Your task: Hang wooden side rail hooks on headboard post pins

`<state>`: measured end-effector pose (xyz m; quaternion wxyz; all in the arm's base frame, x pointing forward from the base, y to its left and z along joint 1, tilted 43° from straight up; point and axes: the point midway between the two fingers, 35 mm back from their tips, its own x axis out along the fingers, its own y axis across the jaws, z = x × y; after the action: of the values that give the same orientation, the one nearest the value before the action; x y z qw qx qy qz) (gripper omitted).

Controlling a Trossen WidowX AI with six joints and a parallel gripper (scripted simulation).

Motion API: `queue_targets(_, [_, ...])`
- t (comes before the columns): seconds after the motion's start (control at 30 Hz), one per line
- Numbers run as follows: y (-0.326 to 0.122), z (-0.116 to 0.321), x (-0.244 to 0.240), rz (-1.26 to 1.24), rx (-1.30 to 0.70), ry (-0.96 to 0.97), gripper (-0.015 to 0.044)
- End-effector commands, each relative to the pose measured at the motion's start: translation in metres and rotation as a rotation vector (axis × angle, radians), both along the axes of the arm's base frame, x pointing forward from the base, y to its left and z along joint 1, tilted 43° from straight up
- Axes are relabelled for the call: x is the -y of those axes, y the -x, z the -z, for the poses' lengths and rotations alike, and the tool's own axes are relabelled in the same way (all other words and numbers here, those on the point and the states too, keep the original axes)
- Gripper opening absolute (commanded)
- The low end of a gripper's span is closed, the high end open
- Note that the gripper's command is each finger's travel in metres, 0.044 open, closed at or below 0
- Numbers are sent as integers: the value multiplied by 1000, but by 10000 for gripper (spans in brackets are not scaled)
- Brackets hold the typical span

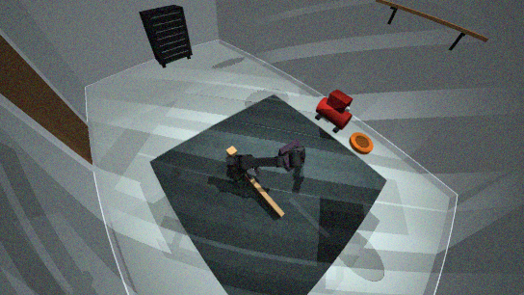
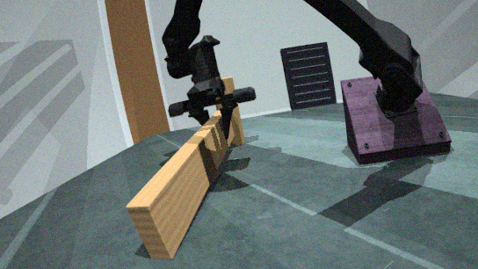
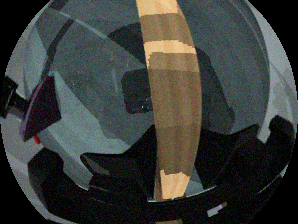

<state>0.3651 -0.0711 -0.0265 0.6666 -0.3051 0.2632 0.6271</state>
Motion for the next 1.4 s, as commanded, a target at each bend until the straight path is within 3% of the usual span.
queue_targets(0.0, [-1, -1, 7, 10, 6, 6, 0])
queue_targets(1.37, [0, 2, 10, 10, 6, 7, 0])
